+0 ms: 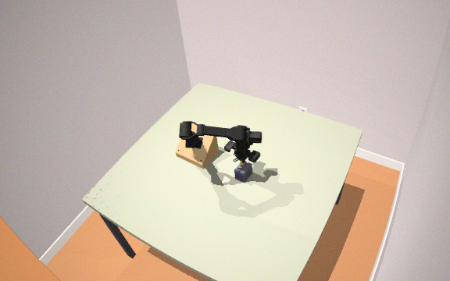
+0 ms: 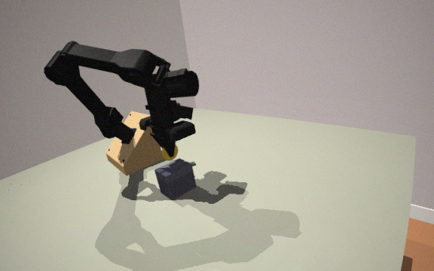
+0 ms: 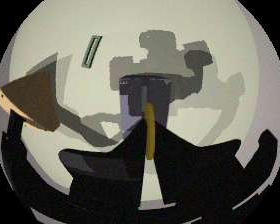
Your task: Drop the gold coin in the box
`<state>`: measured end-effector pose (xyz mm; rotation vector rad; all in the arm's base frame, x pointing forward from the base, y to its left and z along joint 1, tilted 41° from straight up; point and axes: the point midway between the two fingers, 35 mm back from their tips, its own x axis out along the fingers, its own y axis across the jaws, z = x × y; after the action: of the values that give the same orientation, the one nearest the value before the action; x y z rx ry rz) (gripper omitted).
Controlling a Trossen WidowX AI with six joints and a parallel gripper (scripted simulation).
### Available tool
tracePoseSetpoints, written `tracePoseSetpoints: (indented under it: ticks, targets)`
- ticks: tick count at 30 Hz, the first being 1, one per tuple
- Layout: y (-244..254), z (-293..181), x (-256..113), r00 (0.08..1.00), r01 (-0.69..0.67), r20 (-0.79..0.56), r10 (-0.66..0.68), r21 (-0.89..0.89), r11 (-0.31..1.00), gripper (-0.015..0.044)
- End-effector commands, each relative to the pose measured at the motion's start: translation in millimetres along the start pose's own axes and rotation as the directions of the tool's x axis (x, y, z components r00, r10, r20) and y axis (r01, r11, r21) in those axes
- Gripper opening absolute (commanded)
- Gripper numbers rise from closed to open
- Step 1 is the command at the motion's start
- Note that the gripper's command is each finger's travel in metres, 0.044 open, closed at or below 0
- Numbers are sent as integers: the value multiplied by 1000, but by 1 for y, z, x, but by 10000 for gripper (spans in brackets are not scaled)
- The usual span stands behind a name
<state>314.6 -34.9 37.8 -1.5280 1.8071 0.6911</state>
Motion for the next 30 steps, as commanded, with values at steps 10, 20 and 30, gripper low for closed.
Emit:
tracePoseSetpoints:
  ticks: [10, 20, 30]
  targets:
    - [-1, -2, 0, 1000, 0, 2, 0, -1, 1000, 0]
    - [0, -2, 4, 1000, 0, 1, 0, -3, 1000, 0]
    - [1, -3, 8, 1000, 0, 1, 0, -10, 1000, 0]
